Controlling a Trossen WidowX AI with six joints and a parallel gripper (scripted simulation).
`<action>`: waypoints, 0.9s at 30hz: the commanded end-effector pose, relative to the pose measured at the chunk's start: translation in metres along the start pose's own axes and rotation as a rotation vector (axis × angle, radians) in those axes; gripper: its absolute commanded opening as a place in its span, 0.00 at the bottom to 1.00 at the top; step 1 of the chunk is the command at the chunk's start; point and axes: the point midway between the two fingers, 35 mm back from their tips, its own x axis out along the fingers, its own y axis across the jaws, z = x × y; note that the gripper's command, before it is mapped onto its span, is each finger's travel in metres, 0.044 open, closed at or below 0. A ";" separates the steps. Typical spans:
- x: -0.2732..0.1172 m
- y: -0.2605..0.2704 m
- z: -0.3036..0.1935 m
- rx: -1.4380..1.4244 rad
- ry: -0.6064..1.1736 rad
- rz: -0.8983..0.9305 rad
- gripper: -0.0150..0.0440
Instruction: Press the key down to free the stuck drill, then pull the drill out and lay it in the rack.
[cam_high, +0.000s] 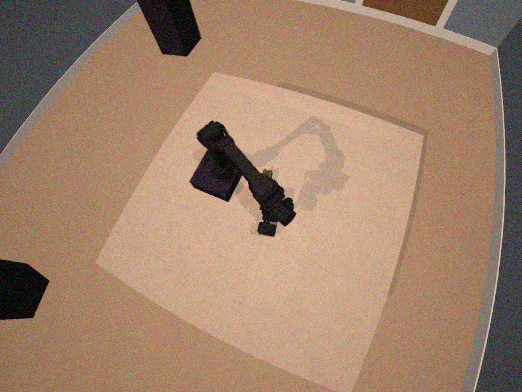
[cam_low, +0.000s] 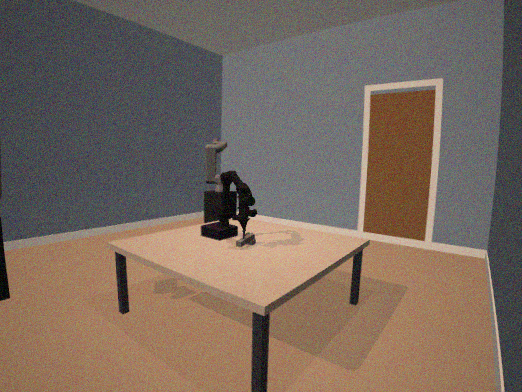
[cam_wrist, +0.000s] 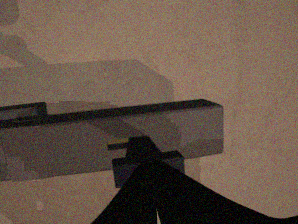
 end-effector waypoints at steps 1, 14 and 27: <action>0.025 -0.003 -0.007 0.006 0.052 0.012 0.25; 0.028 -0.003 -0.007 0.006 0.052 0.012 0.25; -0.032 -0.007 0.005 0.006 0.051 0.012 0.61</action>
